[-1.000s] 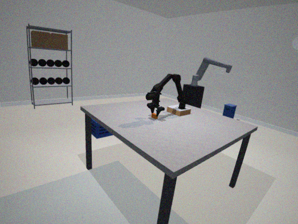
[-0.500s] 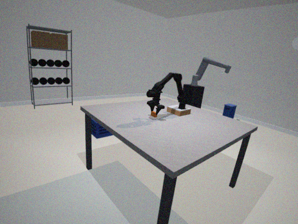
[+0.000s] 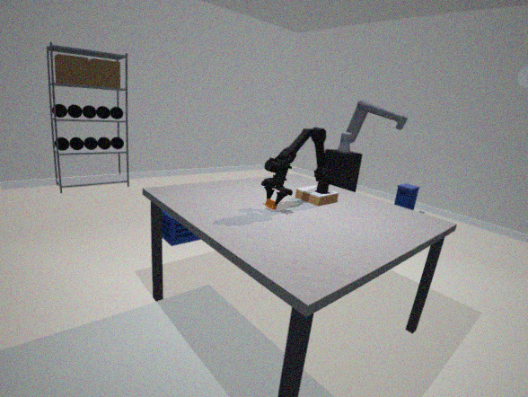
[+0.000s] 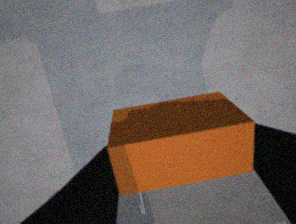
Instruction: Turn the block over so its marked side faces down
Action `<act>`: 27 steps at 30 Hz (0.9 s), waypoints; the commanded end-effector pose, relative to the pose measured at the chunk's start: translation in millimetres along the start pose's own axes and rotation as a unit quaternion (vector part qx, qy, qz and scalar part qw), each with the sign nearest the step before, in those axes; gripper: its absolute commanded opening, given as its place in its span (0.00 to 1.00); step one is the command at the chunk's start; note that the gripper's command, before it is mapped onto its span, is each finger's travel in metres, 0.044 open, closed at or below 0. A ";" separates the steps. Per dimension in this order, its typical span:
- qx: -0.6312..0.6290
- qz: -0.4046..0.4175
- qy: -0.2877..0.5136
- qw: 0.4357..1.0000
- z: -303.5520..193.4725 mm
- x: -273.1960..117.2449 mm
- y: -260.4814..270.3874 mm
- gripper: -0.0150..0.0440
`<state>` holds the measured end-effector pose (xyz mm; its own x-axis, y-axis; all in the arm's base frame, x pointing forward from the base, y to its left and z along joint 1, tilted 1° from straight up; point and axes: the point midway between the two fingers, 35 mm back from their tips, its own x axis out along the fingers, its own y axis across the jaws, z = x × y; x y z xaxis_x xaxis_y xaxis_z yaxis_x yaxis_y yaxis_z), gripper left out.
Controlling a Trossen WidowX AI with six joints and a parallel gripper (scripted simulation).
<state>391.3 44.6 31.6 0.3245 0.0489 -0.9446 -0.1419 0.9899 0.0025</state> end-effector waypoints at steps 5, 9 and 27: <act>-0.002 0.002 -0.064 0.998 -2.1 -0.7 0.4 0.25; -0.002 0.002 -0.093 0.996 -4.1 -1.3 0.5 0.25; -0.003 0.002 -0.178 0.984 -6.6 5.3 0.4 0.25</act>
<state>384.6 43.7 31.4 0.6120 0.0905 -0.7857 -0.1437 0.9896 0.0021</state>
